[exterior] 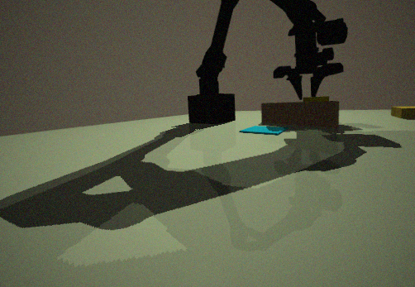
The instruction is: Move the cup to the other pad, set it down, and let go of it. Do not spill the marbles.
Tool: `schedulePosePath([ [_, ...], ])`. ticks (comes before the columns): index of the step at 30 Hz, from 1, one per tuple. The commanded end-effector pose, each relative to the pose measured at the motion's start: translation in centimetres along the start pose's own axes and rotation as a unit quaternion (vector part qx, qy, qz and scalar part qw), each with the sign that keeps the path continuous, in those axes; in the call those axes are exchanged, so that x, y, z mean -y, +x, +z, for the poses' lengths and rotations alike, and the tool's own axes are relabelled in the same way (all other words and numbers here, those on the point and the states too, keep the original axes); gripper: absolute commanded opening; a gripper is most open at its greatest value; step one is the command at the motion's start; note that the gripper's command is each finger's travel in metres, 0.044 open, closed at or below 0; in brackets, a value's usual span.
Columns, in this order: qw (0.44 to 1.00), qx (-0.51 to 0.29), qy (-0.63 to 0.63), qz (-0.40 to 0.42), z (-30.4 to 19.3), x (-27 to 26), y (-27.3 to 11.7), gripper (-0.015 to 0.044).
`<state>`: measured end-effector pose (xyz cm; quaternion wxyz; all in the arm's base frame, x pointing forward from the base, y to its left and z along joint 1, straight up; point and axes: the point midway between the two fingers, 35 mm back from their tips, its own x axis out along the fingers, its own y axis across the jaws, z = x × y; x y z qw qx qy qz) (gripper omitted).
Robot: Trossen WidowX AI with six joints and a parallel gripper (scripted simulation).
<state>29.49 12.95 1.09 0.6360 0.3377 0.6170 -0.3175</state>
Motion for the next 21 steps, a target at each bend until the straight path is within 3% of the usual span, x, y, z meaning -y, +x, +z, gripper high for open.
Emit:
schedulePosePath([
  [1, 1.0, -0.002, 0.002, -0.005, -0.1, 0.2, 1.0, 0.0167],
  [21, 1.0, -0.002, 0.002, -0.005, -0.2, 0.4, 3.3, 0.0167],
])
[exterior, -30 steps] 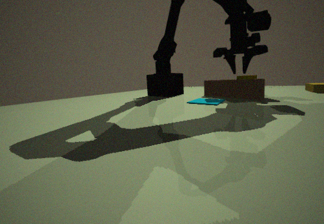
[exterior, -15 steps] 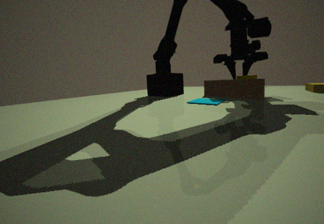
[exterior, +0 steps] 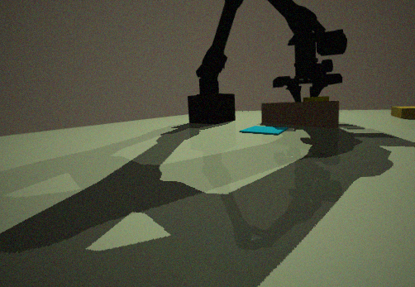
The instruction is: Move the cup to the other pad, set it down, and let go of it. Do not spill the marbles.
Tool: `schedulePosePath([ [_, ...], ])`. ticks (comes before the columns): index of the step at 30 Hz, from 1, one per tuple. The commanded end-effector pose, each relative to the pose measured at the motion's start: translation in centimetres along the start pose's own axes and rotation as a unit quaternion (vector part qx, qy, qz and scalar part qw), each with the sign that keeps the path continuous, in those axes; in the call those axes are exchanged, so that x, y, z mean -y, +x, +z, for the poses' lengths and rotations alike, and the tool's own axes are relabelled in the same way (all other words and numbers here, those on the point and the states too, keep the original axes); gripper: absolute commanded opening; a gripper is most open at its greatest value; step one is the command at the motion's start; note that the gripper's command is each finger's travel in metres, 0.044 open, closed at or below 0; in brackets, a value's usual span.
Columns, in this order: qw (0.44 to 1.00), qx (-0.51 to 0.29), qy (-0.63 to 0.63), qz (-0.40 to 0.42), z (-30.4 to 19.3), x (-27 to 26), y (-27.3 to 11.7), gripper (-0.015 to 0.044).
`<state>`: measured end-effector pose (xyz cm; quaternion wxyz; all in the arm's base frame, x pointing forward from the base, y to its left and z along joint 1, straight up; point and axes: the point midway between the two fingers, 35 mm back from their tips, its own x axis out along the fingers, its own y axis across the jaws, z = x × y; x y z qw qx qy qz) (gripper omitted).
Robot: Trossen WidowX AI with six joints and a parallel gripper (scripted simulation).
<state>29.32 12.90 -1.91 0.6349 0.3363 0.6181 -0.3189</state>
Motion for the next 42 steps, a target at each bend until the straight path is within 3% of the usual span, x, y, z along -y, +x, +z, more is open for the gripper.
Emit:
schedulePosePath([
  [1, 1.0, -0.002, 0.002, -0.002, -0.1, 0.1, 0.3, 0.0167],
  [26, 1.0, 0.0, 0.0, -0.001, 0.0, 0.0, 0.1, 0.0],
  [42, 1.0, -0.001, 0.002, -0.002, 0.1, -0.1, -6.3, 0.0],
])
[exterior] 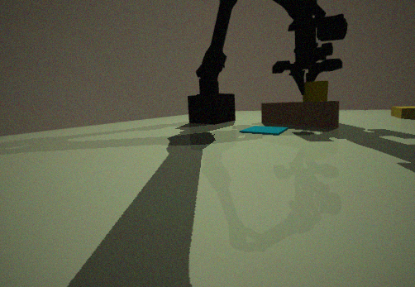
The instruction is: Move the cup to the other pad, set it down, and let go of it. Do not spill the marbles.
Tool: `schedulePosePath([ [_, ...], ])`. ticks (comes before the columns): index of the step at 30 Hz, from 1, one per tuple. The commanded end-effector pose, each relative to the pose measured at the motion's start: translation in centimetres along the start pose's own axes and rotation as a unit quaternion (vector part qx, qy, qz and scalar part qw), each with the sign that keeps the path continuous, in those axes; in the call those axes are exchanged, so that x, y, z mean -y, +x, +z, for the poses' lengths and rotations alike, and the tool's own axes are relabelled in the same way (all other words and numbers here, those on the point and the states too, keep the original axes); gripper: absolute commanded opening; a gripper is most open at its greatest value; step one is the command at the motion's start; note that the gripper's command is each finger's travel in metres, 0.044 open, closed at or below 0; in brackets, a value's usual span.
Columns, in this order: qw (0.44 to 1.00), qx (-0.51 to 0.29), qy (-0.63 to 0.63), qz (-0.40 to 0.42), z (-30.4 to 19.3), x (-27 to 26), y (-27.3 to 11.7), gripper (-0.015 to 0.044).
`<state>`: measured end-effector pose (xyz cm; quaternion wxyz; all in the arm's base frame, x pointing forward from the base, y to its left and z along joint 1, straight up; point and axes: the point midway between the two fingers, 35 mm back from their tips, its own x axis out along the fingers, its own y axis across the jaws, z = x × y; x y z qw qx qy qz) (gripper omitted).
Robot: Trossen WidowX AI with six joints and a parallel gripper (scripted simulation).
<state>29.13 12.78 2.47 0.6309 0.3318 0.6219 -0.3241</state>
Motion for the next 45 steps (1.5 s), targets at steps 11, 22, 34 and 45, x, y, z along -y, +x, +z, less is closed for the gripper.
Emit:
schedulePosePath([
  [11, 1.0, 0.0, 0.002, 0.006, 0.1, 0.2, -4.1, 0.0],
  [22, 1.0, 0.0, 0.002, 0.002, 0.1, 0.3, -3.7, 0.0],
  [34, 1.0, 0.001, 0.002, 0.003, 0.7, 0.9, -3.7, 0.0],
  [45, 1.0, 0.001, 0.002, 0.004, 2.5, 2.9, -3.6, 0.0],
])
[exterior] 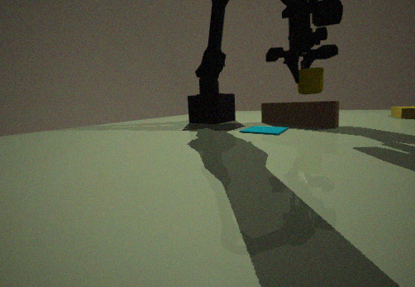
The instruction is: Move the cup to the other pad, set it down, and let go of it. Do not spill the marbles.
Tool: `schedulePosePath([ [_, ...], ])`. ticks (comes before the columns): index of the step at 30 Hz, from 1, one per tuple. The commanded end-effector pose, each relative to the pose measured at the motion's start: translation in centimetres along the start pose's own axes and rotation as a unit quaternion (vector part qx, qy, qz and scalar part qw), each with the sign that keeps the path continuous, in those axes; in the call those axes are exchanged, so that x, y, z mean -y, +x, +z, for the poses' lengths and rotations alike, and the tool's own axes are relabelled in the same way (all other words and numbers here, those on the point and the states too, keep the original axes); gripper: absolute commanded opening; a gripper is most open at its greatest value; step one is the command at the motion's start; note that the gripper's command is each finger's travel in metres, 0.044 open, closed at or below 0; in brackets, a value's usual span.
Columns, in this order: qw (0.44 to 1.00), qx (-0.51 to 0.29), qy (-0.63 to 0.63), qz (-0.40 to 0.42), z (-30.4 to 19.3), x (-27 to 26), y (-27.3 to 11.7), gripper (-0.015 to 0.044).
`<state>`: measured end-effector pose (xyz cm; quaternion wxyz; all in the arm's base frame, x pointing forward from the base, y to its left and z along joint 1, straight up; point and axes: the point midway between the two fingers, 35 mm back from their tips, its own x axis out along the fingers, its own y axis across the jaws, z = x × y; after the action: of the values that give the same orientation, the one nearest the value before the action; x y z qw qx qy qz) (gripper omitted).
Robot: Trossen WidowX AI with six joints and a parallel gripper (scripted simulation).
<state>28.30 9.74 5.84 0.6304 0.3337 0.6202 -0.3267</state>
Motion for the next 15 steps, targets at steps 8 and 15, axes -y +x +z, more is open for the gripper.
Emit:
schedulePosePath([
  [8, 1.0, 0.001, -0.002, 0.004, 1.8, 1.9, -0.1, 0.0],
  [15, 1.0, 0.001, -0.002, 0.004, 2.9, 3.1, -0.1, 0.0],
])
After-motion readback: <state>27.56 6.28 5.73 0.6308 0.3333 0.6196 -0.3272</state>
